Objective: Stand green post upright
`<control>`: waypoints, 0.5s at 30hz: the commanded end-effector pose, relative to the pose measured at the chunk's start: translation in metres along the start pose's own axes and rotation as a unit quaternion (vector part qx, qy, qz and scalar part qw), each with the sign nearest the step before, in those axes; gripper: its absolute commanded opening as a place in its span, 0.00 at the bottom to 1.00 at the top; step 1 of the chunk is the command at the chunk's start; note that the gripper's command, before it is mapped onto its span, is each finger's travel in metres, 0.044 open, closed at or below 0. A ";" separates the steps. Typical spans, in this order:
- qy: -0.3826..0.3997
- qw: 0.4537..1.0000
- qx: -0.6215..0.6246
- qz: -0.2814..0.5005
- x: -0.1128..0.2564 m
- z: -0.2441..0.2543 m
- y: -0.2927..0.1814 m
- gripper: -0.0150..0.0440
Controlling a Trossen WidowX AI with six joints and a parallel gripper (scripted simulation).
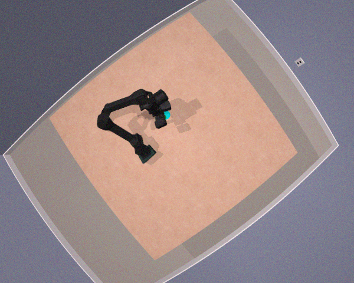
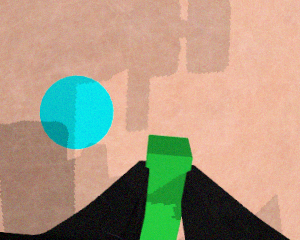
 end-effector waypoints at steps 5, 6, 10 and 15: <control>-0.021 1.000 -0.001 -0.013 -0.002 0.002 -0.004 0.29; -0.023 1.000 0.000 -0.015 -0.002 0.003 -0.004 0.29; -0.033 0.999 0.000 -0.023 -0.003 0.004 -0.006 0.29; -0.044 0.998 0.001 -0.032 -0.004 0.006 -0.008 0.29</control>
Point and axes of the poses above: the point midway between the two fingers, 35 mm back from their tips, its own x axis back along the fingers, its own z axis across the jaws, y = z × x, the point moved 8 cm from there along x, back along the fingers, and after that the axes turned 15 degrees about x, right-handed, at the moved point
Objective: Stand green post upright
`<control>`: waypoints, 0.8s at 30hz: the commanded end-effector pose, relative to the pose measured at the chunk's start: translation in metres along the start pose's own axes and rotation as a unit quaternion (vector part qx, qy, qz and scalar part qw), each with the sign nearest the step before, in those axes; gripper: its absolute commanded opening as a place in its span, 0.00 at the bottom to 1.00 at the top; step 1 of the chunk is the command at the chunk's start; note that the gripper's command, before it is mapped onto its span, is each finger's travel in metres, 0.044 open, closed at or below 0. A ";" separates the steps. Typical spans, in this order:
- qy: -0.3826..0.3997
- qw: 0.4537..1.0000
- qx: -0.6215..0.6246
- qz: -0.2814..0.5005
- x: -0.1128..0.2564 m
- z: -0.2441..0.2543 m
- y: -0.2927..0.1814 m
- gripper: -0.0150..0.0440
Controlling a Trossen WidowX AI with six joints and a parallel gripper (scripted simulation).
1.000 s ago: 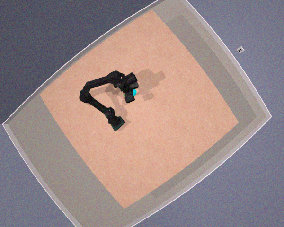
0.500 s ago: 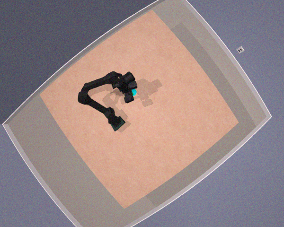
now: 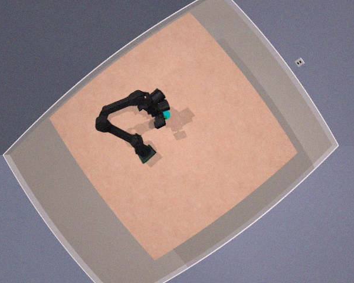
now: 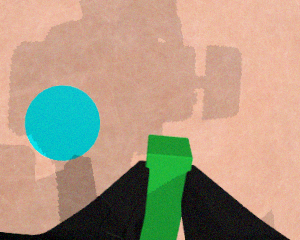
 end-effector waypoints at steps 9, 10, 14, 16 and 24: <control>-0.027 0.999 -0.002 -0.025 -0.002 0.003 -0.005 0.29; -0.030 0.999 -0.002 -0.027 -0.002 0.004 -0.006 0.29; -0.038 0.999 -0.002 -0.036 -0.003 0.005 -0.007 0.29; -0.042 0.998 -0.002 -0.041 -0.003 0.005 -0.008 0.29; -0.057 0.997 -0.003 -0.060 -0.004 0.008 -0.012 0.29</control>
Point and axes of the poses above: the point midway between the two fingers, 35 mm back from their tips, its own x axis back along the fingers, its own z axis across the jaws, y = z × x, the point moved 8 cm from there along x, back along the fingers, and after that the axes turned 15 degrees about x, right-handed, at the moved point
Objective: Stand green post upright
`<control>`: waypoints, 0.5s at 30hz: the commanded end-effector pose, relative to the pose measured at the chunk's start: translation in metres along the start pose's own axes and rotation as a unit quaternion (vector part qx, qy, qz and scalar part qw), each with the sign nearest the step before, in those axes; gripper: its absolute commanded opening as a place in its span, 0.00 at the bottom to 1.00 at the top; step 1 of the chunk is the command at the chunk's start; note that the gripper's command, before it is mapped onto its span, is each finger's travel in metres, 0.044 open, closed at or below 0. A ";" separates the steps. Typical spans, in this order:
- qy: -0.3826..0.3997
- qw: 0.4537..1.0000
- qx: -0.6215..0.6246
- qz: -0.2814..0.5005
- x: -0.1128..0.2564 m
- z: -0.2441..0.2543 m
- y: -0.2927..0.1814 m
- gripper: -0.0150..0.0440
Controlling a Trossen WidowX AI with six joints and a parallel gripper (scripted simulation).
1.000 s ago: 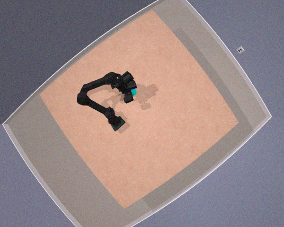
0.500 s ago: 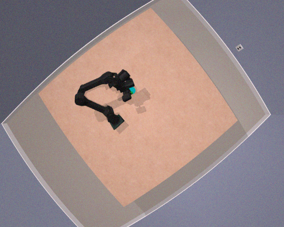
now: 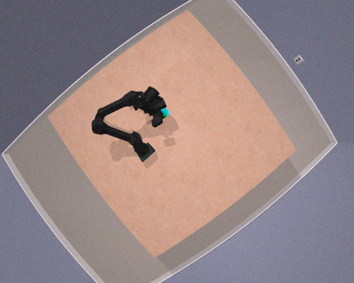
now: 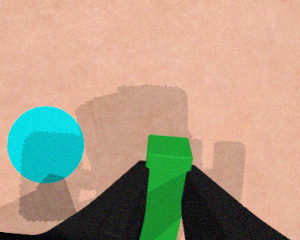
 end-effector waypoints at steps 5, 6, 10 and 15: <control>-0.016 1.000 -0.004 -0.020 -0.001 0.002 -0.003 0.29; -0.017 1.000 -0.004 -0.022 -0.001 0.002 -0.004 0.29; -0.024 0.999 -0.005 -0.033 -0.001 0.003 -0.005 0.29; -0.032 0.998 -0.007 -0.046 -0.001 0.004 -0.007 0.29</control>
Point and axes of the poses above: the point midway between the two fingers, 35 mm back from their tips, its own x axis back along the fingers, its own z axis across the jaws, y = z × x, the point moved 8 cm from there along x, back along the fingers, and after that the axes turned 15 degrees about x, right-handed, at the moved point
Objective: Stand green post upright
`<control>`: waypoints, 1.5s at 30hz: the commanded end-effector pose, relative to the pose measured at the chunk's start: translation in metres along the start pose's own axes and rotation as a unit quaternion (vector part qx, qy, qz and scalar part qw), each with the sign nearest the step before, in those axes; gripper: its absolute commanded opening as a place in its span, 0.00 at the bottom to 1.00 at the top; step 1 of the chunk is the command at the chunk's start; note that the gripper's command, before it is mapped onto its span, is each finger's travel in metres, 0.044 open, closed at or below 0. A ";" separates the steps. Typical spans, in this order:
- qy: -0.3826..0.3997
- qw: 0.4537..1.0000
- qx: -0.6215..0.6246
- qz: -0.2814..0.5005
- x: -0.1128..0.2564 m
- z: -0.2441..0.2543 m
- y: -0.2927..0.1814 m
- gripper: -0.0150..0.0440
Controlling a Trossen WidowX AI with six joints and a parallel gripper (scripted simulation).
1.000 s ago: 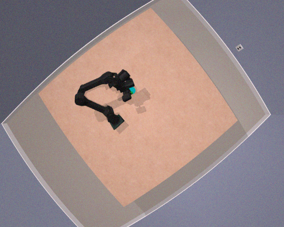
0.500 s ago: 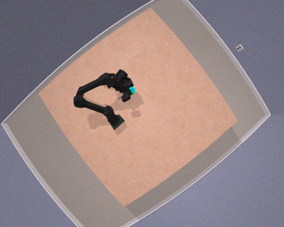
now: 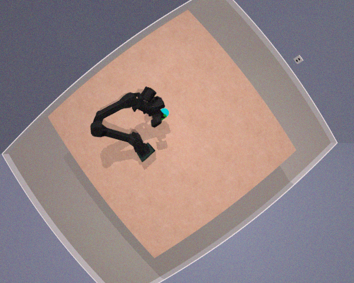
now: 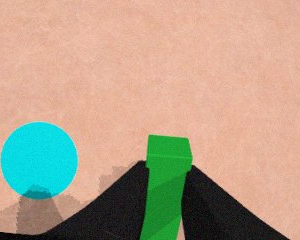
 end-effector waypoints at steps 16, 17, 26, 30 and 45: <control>-0.027 0.998 -0.012 -0.053 0.000 0.004 -0.007 0.29; -0.028 0.998 -0.012 -0.056 0.000 0.004 -0.008 0.29; -0.037 0.996 -0.019 -0.083 0.000 0.006 -0.011 0.29; -0.041 0.994 -0.022 -0.096 0.000 0.007 -0.013 0.29; -0.050 0.988 -0.037 -0.142 0.000 0.009 -0.018 0.29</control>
Point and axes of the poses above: the point midway between the two fingers, 35 mm back from their tips, its own x axis back along the fingers, its own z axis across the jaws, y = z × x, the point moved 8 cm from there along x, back along the fingers, and after that the axes turned 15 degrees about x, right-handed, at the moved point
